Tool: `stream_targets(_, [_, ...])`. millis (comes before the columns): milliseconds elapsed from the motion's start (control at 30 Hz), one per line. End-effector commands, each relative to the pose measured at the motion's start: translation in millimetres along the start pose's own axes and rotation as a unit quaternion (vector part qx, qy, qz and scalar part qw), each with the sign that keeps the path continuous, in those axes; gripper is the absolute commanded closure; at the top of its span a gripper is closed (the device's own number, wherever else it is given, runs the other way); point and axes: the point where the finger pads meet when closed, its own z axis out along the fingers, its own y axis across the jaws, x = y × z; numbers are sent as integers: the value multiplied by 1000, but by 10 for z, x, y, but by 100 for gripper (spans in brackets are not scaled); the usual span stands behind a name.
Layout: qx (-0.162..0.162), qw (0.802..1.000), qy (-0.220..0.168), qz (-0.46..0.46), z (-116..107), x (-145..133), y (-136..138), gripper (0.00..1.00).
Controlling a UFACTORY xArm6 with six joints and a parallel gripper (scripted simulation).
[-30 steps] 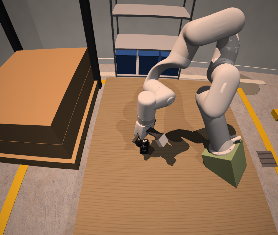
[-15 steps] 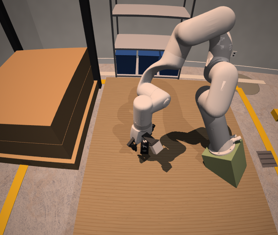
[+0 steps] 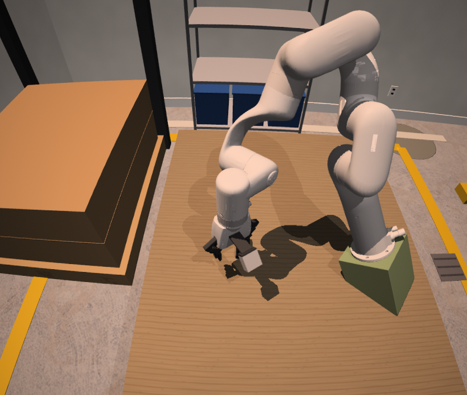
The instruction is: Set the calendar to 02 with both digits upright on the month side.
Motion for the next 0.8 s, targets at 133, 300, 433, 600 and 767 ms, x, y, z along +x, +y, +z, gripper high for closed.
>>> stream_targets(133, [-1,999,-4,32,14,96,238,0])
stream_targets(300, [-1,999,-4,32,14,96,238,0])
stream_targets(433, [-1,999,-4,32,14,96,238,0])
stream_targets(600, [-1,999,-4,32,14,96,238,0])
stream_targets(767, [-1,999,-4,32,14,96,238,0])
